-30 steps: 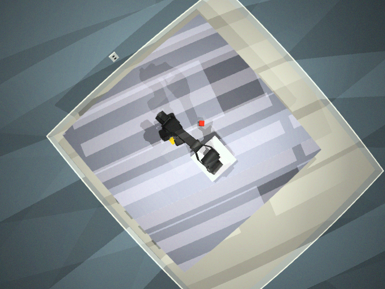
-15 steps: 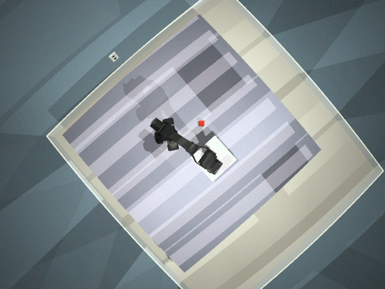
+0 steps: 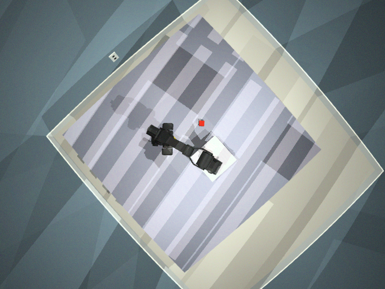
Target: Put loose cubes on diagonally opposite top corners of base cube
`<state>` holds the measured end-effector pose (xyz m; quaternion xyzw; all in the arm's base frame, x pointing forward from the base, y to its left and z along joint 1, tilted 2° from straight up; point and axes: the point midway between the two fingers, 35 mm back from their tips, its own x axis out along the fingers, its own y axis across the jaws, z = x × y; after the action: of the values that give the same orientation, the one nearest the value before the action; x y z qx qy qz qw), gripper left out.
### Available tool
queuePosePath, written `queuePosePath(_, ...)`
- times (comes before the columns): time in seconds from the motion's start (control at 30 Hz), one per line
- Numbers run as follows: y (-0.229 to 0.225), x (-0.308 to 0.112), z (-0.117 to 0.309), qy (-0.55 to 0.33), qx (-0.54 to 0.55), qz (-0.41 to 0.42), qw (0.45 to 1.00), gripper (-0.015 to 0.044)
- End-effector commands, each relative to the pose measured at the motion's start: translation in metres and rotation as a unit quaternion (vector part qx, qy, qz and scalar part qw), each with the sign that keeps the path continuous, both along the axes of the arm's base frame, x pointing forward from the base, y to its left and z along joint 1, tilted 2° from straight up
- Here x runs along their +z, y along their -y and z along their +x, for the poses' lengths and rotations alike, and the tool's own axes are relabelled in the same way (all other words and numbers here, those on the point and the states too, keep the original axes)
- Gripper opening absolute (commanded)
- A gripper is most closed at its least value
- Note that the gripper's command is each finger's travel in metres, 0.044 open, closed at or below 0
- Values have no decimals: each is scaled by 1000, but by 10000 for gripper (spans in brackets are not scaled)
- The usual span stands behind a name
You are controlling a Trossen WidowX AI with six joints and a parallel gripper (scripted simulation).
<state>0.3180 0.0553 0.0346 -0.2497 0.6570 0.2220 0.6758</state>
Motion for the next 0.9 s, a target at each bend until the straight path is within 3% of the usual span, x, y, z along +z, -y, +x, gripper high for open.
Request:
queuePosePath(0.0,-2,-2,0,2,-16,-3,1000,105)
queuePosePath(0.87,-1,-28,2,2,-18,-2,1000,105)
